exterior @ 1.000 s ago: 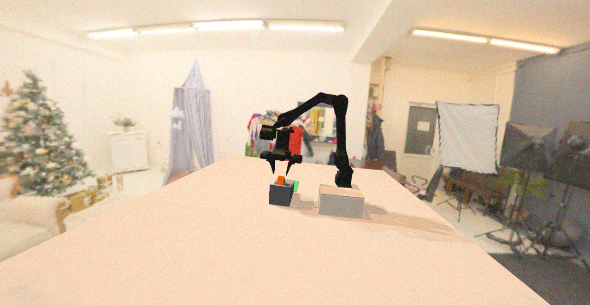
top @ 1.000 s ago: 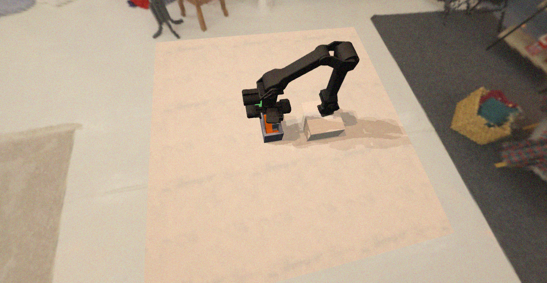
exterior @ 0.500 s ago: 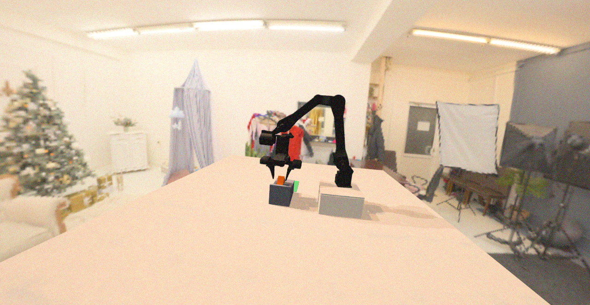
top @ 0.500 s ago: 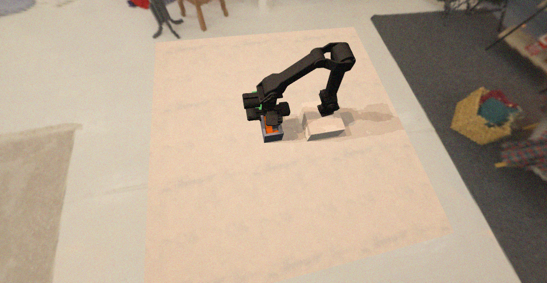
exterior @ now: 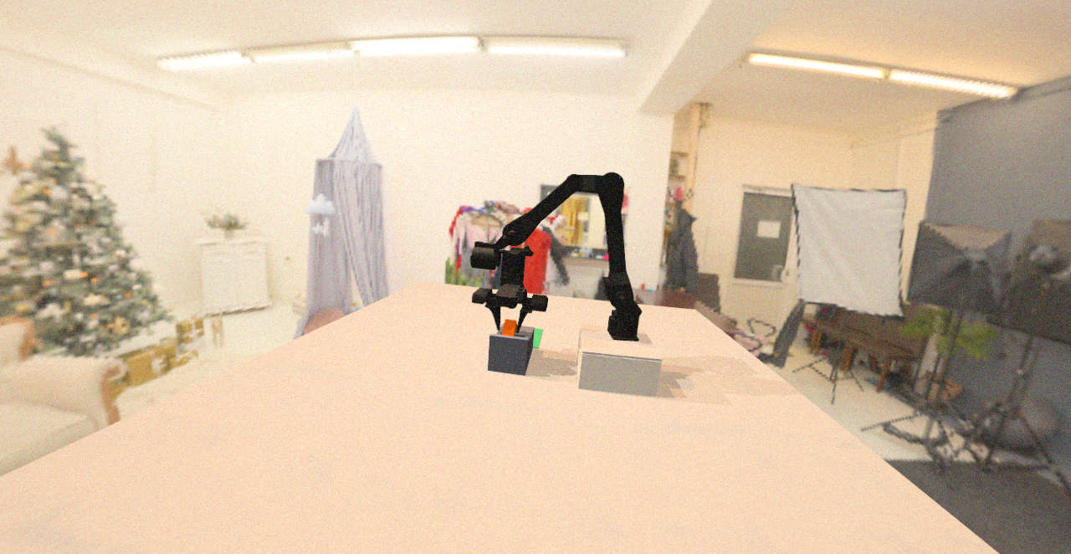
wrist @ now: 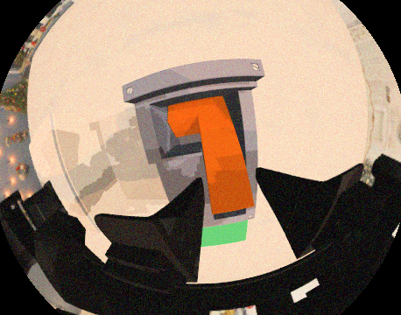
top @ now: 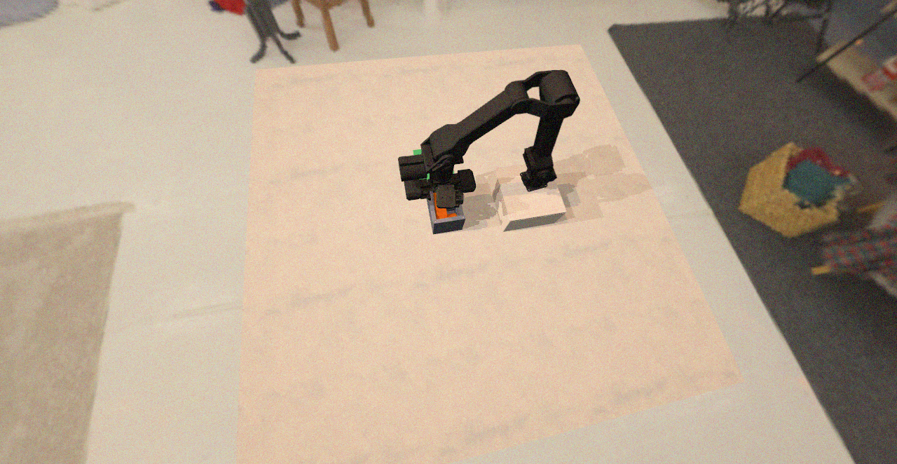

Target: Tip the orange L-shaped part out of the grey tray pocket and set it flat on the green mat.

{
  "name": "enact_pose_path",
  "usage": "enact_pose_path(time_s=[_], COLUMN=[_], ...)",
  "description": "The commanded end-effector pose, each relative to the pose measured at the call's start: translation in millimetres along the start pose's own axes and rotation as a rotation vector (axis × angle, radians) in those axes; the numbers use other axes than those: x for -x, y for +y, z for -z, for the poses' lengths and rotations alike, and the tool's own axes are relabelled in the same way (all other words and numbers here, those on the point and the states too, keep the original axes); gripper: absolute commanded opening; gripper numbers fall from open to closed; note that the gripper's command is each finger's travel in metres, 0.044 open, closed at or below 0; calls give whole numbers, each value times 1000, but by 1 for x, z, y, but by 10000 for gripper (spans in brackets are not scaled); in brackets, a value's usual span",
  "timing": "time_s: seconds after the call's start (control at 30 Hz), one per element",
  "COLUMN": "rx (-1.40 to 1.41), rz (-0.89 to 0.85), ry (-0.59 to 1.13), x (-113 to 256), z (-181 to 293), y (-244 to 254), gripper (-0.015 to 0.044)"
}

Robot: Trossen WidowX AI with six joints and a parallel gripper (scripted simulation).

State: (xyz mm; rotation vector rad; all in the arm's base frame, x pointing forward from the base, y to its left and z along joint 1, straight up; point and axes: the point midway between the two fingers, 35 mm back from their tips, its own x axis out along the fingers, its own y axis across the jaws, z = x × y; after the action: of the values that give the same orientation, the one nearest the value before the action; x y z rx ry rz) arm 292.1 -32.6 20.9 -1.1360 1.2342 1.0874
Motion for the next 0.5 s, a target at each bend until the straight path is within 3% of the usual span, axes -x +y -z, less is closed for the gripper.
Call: enact_pose_path(time_s=[0.0,0.33,0.47], rx=[0,0,0], rz=[1,1,1], ry=[0,0,0], x=[0,0,0], z=[0,0,0], y=[0,0,0], gripper=[168,102,0])
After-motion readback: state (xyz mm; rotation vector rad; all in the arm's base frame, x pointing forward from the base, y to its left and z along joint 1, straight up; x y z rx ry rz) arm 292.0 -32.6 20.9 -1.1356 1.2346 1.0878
